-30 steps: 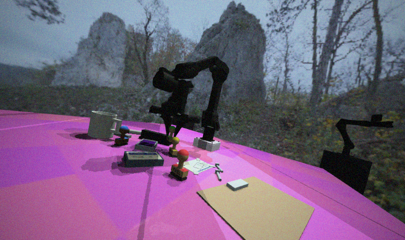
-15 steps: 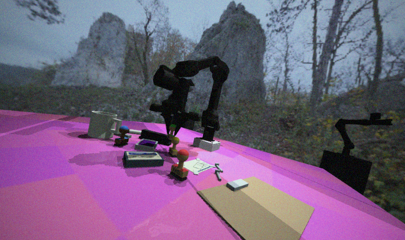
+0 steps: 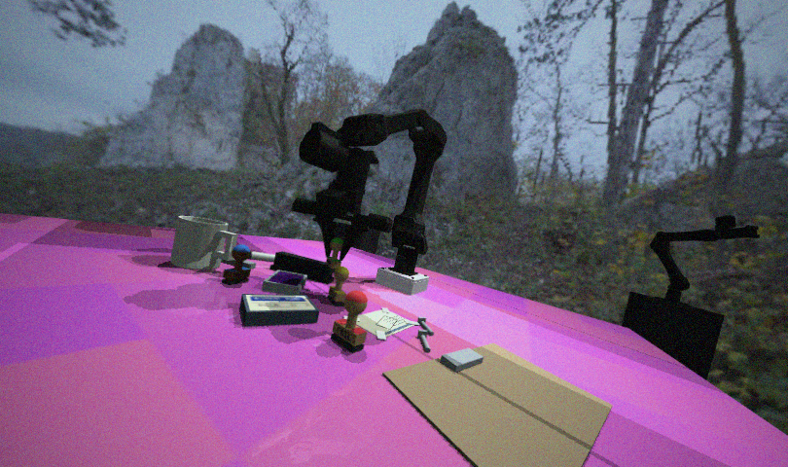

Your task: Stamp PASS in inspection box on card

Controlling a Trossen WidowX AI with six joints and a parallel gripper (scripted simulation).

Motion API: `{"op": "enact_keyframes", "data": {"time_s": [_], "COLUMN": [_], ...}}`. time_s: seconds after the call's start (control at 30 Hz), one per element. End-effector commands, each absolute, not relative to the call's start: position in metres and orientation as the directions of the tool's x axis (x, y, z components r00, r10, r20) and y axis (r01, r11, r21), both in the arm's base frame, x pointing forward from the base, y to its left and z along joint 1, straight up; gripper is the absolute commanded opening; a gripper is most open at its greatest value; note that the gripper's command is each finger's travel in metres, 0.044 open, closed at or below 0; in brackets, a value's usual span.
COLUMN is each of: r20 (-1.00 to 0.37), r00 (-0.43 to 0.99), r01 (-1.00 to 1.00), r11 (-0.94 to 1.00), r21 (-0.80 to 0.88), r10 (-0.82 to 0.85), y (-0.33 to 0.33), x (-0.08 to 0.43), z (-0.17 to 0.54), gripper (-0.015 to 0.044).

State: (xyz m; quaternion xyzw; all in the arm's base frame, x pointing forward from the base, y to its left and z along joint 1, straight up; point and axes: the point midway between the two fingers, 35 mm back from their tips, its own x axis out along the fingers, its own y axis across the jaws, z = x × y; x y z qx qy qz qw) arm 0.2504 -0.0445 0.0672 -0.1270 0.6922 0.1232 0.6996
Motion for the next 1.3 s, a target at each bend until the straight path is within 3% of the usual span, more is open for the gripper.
{"op": "enact_keyframes", "data": {"time_s": [0.0,1.27], "r20": [-1.0,-1.0], "r00": [0.02,0.02], "r01": [-0.351,-0.351], "r11": [0.936,0.936], "r21": [-0.012,-0.011], "r10": [-0.005,-0.004], "y": [-0.045,-0.045], "x": [0.252,0.249], "z": [0.072,0.09], "gripper": [0.0,0.0]}}
